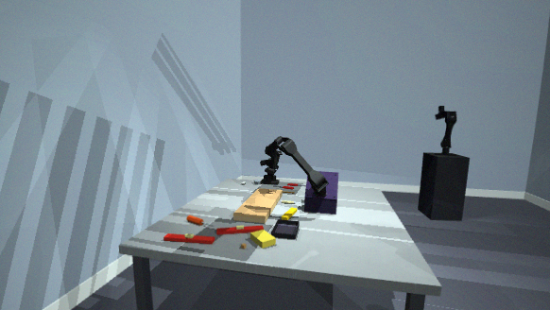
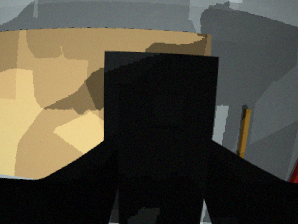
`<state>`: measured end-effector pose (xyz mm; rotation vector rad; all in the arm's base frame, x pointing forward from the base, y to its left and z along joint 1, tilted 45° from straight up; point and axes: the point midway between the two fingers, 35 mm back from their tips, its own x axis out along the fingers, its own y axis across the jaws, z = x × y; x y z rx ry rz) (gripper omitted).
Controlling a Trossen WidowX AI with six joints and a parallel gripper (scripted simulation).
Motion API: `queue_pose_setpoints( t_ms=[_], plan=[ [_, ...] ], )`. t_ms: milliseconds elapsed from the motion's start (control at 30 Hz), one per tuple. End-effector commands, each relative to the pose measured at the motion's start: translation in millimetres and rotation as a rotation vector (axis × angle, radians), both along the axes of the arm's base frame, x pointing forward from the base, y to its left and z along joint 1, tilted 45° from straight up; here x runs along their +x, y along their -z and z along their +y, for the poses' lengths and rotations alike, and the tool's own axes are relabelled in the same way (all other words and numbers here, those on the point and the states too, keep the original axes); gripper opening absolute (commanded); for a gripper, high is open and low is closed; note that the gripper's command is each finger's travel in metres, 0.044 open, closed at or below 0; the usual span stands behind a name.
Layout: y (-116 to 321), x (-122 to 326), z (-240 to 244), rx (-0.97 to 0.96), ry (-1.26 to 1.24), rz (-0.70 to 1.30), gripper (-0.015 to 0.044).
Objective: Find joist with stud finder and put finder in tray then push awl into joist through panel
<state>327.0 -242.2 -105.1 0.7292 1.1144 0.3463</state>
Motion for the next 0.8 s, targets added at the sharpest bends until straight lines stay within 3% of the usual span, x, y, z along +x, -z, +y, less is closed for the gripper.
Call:
queue_pose_setpoints(
  t_ms=[0,767],
  plan=[
    [4,2,4,0.004,0.007,-0.002,0.0000],
    [30,8,29,0.006,0.006,-0.004,0.0000]
  ],
)
